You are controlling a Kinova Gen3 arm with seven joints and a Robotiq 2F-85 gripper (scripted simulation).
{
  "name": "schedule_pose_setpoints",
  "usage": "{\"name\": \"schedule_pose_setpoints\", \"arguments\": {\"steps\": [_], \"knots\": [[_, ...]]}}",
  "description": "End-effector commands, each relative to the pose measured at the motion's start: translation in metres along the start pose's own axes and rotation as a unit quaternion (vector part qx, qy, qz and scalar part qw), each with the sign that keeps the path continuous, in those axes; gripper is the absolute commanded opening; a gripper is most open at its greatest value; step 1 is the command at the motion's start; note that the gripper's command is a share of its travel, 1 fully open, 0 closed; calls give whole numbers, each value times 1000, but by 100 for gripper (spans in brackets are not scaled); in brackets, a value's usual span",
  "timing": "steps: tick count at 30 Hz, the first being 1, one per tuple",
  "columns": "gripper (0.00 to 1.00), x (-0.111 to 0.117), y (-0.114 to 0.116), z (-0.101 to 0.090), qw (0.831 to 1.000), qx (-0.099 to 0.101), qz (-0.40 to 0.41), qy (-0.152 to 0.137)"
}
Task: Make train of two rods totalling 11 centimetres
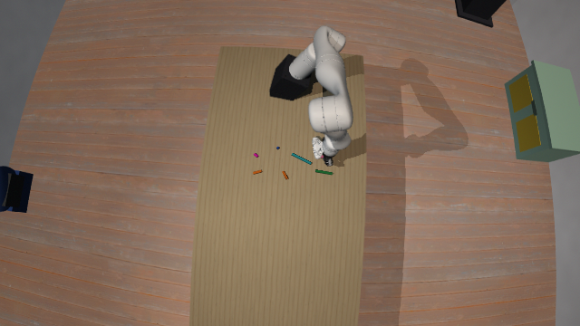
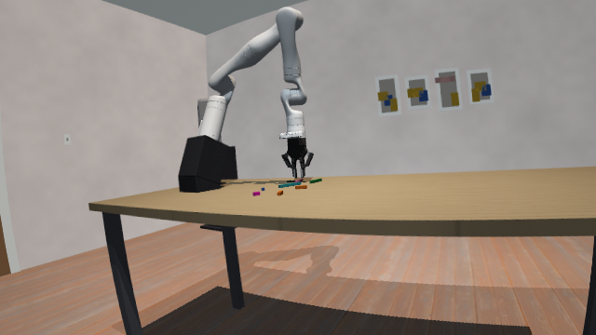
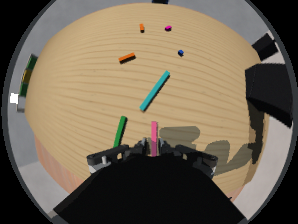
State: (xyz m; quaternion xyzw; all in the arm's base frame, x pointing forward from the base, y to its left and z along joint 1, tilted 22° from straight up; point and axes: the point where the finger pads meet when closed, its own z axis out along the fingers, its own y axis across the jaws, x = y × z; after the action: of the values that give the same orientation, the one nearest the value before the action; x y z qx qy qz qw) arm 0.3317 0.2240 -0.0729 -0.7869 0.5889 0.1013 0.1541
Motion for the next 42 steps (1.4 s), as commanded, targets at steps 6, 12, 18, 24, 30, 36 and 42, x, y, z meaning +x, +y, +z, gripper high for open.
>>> {"name": "schedule_pose_setpoints", "arguments": {"steps": [6,12,18,24,30,36,42], "knots": [[24,-2,-1,0,1000,0,-2,-2],[24,-2,-1,0,1000,0,-2,-2],[24,-2,-1,0,1000,0,-2,-2],[24,-2,-1,0,1000,0,-2,-2],[24,-2,-1,0,1000,0,-2,-2],[24,-3,0,0,1000,0,-2,-2],[24,-6,2,0,1000,0,-2,-2]]}}
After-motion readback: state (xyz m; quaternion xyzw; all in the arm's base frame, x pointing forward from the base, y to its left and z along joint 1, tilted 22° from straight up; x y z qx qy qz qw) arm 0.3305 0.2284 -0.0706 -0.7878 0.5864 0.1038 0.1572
